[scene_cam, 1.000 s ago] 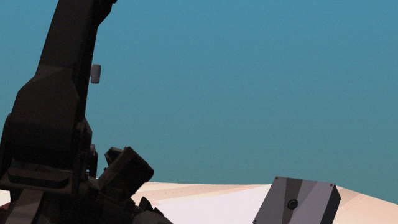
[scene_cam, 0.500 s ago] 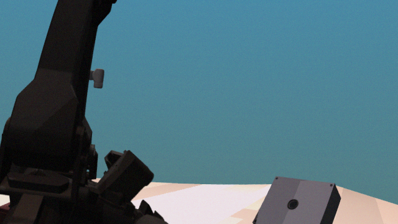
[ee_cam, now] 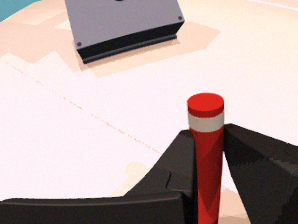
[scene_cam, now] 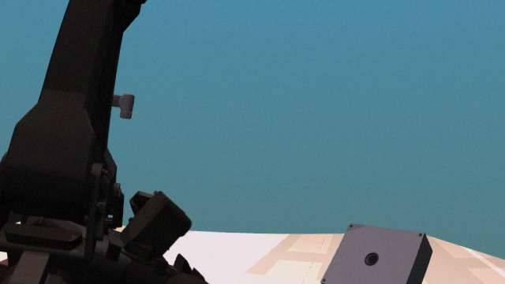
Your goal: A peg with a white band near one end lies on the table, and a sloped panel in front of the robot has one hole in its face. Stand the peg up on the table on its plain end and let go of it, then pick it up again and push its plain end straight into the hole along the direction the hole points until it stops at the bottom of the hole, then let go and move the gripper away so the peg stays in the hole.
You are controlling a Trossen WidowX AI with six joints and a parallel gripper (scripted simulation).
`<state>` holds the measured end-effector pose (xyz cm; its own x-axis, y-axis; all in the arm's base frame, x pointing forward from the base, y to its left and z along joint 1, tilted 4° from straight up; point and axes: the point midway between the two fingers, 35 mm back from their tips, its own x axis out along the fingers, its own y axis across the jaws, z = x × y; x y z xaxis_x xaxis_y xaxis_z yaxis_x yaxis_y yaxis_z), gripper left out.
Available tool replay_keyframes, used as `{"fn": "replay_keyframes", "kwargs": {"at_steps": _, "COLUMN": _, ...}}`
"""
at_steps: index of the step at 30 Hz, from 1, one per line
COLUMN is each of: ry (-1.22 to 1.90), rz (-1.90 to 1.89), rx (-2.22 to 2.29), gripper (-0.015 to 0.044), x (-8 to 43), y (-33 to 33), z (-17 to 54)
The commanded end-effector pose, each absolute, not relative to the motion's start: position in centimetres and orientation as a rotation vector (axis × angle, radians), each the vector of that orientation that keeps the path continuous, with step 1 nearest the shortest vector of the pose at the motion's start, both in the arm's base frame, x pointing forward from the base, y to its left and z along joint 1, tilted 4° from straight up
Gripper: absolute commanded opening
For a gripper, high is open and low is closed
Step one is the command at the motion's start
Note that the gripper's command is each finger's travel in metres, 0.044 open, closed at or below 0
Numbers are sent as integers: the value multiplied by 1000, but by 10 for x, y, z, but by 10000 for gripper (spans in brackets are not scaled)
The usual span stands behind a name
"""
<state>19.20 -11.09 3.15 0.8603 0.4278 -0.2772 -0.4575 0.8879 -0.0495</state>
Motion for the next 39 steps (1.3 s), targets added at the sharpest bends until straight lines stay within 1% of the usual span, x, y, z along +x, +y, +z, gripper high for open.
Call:
{"fn": "replay_keyframes", "kwargs": {"at_steps": 1, "ry": 264, "rz": 466, "rx": -115, "gripper": 49, "x": 191, "y": -111, "z": 31}}
{"fn": "replay_keyframes", "kwargs": {"at_steps": 39, "ry": 241, "rz": 452, "rx": -99, "gripper": 49, "x": 185, "y": -114, "z": 29}}
